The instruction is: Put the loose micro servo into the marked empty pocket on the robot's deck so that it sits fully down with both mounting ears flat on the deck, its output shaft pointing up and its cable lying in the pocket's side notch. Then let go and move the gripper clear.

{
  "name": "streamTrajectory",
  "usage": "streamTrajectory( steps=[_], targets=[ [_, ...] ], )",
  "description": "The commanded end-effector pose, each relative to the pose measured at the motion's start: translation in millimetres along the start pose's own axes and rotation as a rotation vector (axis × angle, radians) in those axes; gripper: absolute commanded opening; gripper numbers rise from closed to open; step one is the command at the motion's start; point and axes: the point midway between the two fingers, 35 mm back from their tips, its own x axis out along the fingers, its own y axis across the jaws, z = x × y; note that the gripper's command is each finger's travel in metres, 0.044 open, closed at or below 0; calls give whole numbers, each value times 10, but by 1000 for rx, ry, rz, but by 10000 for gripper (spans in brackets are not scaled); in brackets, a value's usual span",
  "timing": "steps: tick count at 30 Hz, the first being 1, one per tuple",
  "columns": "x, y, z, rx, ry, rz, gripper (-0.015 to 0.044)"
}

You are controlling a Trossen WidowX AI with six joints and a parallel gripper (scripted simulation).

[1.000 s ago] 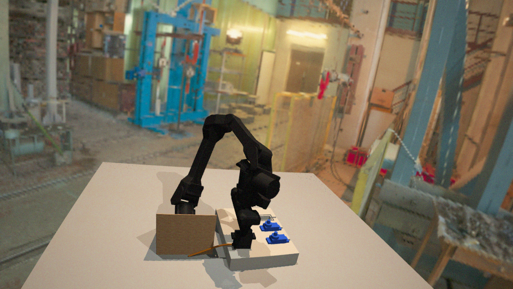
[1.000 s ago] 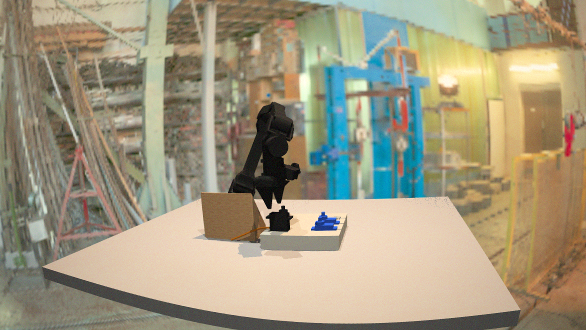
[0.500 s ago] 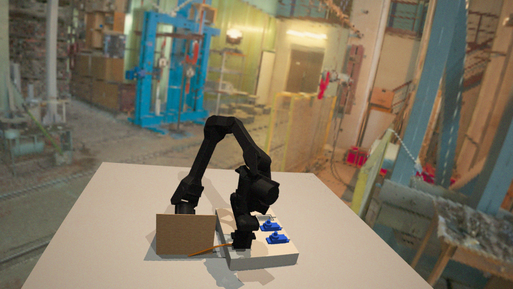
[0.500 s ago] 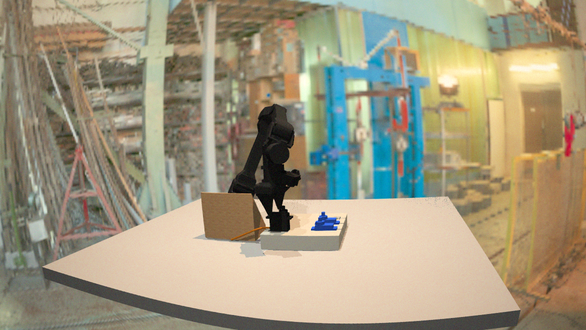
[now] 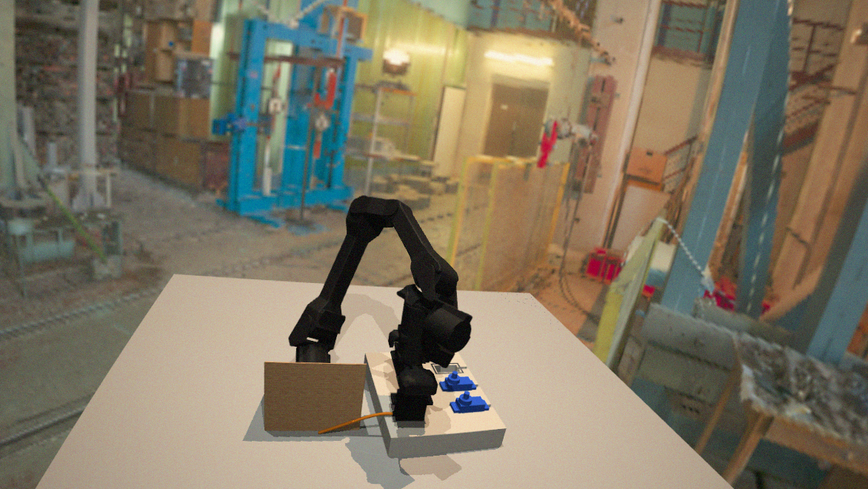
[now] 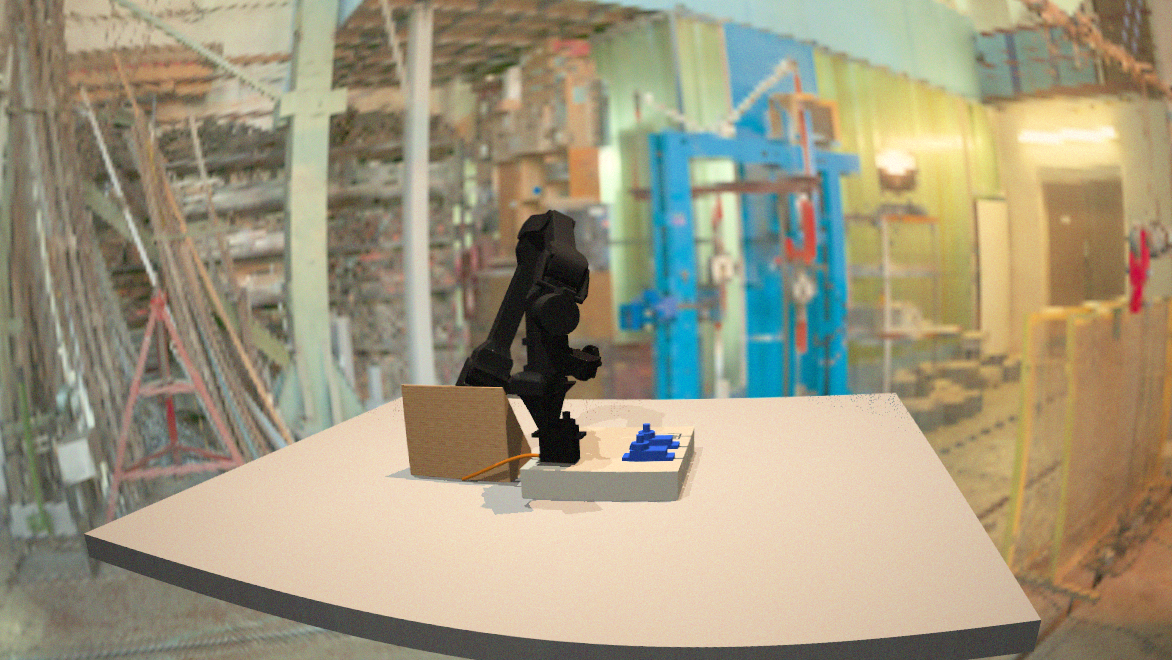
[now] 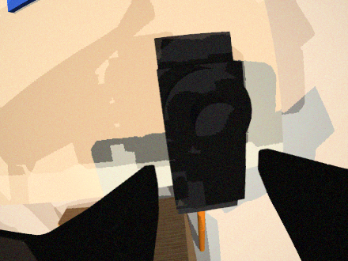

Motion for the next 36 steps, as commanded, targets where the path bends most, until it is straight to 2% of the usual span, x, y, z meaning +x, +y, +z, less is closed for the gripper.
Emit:
streamTrajectory(
  steps=[1,7,10,11,16,29,36],
  targets=[
    [20,6,-4,7,0,7,125],
    [20,6,-4,7,0,7,85],
    [-24,4,-2,7,0,7,6],
    [-53,2,-1,7,0,7,0],
    [-270,51,-41,8,1,7,0],
    [-281,91,-74,8,1,7,0],
    [-283,110,180,7,0,7,0]
  ],
)
